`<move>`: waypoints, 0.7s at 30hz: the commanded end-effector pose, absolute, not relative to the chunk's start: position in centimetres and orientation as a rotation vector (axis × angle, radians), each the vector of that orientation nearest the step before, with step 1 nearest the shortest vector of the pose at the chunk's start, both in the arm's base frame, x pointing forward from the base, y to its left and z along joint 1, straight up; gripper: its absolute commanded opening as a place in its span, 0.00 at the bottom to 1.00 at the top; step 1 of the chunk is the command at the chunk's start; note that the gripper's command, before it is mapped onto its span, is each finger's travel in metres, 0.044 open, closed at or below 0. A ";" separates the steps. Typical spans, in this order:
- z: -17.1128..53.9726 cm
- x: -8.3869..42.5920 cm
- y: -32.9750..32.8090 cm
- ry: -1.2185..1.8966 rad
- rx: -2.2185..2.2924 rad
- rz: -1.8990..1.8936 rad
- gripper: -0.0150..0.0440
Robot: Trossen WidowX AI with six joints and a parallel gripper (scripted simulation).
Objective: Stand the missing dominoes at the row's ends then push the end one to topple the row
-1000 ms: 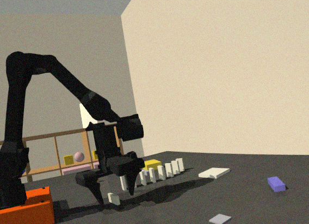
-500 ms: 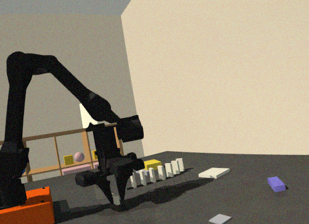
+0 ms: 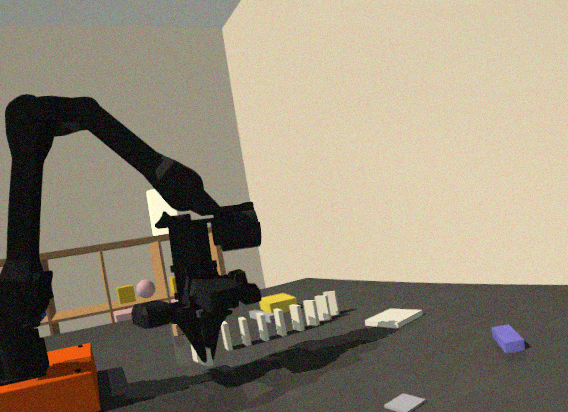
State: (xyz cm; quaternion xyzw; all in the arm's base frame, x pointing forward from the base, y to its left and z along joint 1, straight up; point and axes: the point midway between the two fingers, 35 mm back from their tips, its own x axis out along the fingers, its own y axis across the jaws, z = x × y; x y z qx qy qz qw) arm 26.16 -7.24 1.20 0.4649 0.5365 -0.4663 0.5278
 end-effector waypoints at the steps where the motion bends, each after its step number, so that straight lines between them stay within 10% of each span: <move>1: 5.6 26.6 -7.3 1.253 1.116 -1.099 0.30; 21: 14.5 23.5 -12.4 1.427 0.726 -0.725 0.30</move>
